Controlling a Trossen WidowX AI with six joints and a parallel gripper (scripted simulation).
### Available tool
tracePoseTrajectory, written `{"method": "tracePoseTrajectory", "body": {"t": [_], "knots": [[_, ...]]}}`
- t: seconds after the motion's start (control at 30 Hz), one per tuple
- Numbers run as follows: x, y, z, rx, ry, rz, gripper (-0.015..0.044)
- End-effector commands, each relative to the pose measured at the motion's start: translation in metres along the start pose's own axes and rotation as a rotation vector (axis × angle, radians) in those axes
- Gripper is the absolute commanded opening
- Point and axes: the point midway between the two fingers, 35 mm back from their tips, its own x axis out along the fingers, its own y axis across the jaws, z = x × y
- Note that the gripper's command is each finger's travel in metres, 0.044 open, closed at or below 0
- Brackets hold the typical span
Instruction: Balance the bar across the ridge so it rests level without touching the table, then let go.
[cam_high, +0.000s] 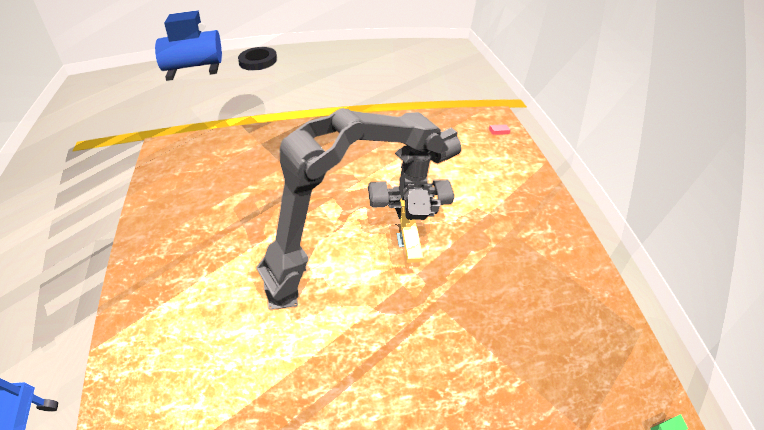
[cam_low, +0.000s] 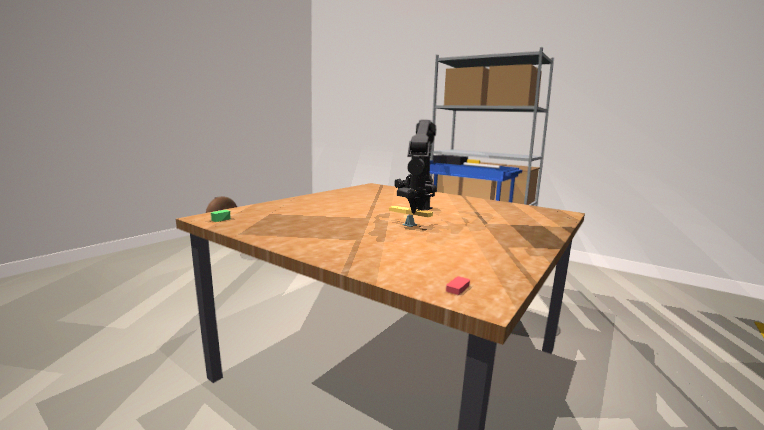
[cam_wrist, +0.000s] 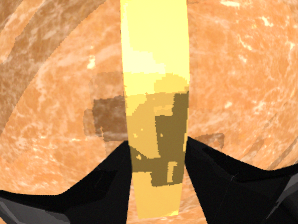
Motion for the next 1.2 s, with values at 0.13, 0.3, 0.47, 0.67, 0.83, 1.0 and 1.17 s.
{"method": "tracePoseTrajectory", "body": {"t": [0.13, 0.3, 0.47, 0.67, 0.83, 1.0, 1.17], "knots": [[0.0006, 0.0002, -0.0005, 0.001, 0.004, 0.001, 0.0], [0.0011, 0.0002, -0.0005, 0.001, 0.004, 0.001, 0.0], [0.0016, 0.0002, -0.0005, 0.001, 0.004, 0.001, 0.0], [0.002, 0.0002, -0.0005, 0.001, 0.004, 0.001, 0.0], [0.0024, 0.0002, -0.0005, 0.001, 0.004, 0.001, 0.0], [0.0029, 0.0002, -0.0004, 0.001, 0.004, 0.001, 0.0], [0.0032, 0.0002, -0.0004, 0.001, 0.004, 0.001, 0.0]]}}
